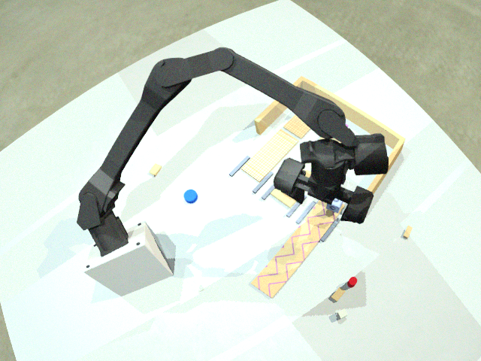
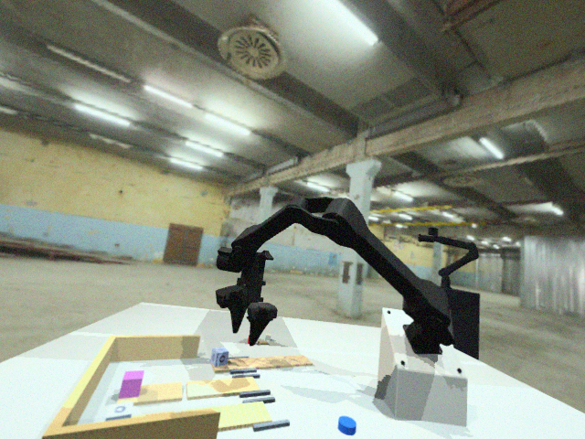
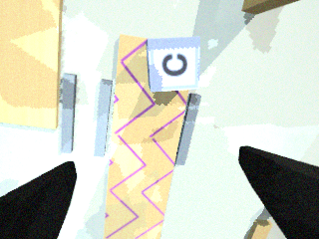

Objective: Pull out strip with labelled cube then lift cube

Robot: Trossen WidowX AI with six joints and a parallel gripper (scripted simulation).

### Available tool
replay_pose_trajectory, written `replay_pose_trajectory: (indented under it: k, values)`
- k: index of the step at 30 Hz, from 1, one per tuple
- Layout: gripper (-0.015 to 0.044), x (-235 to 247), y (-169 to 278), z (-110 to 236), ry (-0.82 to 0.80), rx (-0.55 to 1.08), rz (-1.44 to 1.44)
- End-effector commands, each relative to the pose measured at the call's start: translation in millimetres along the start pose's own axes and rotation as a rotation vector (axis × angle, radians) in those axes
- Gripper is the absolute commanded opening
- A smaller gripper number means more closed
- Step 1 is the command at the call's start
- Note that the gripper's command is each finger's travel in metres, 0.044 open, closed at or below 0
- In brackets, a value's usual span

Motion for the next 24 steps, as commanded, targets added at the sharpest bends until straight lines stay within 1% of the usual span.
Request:
replay_pose_trajectory:
  k: [1,13,20,24]
  values:
    - [0.0440,-5.7,-14.3,1.7,-0.001,-0.005,0.000]
    - [0.0440,-18.5,-46.9,6.0,0.000,-0.006,0.001]
    - [0.0256,-18.9,-47.2,-2.7,0.000,-0.006,0.001]
    - [0.0250,-19.1,-47.4,-9.3,0.000,-0.007,0.001]
Point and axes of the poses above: the point midway between the two fingers, 35 mm back from their tips, its own z axis back along the fingers, its own x axis across the jaws, y = z × x, the point moved 8 cm from there along z, back along the fingers, and after that the axes turned 7 degrees about z, right-handed, at the moved point
